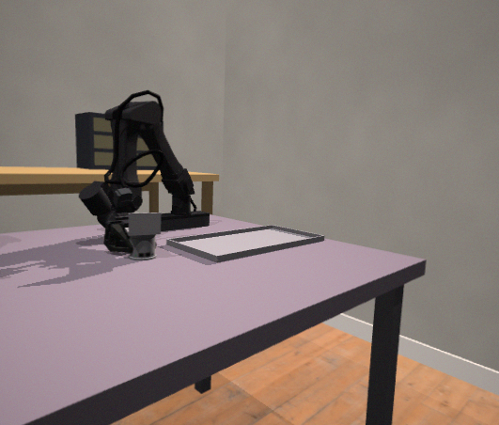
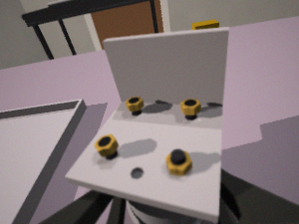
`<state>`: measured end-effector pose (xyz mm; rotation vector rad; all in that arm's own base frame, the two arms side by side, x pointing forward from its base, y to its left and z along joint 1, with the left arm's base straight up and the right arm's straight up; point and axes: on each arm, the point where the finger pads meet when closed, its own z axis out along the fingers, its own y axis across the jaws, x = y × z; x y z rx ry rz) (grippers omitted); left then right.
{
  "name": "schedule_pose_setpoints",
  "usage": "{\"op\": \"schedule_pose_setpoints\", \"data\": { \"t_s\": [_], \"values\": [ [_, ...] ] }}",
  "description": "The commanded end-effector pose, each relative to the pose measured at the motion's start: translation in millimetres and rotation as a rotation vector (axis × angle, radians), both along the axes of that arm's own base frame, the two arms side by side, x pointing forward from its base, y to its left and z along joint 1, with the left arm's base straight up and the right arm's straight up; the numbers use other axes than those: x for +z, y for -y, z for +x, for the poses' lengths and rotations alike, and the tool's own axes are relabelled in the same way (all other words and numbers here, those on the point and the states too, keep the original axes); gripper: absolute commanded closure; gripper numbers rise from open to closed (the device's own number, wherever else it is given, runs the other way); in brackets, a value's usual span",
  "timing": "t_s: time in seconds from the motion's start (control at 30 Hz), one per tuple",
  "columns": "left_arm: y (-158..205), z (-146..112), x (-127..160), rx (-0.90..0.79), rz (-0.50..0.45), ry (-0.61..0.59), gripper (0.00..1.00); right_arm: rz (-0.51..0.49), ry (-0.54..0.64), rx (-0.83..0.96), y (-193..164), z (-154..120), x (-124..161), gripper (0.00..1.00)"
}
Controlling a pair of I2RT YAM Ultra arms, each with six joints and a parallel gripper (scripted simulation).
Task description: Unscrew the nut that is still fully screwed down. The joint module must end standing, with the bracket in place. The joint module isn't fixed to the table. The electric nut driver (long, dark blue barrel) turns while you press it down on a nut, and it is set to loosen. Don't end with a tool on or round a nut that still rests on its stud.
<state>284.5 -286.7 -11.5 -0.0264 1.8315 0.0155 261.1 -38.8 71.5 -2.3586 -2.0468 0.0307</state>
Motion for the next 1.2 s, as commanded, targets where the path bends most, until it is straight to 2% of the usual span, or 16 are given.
{"op": "schedule_pose_setpoints", "data": {
  "t_s": [0.0,1.17],
  "values": [
    [0.5,0.5,2.3,0.002,0.001,0.004,0.41,-0.023,0.064,-0.002,5.9,9.9,21.6,0.58],
    [0.5,0.5,2.3,0.002,0.001,0.004,0.41,-0.019,0.092,-0.003,5.4,14.5,29.8,0.58]
  ]
}}
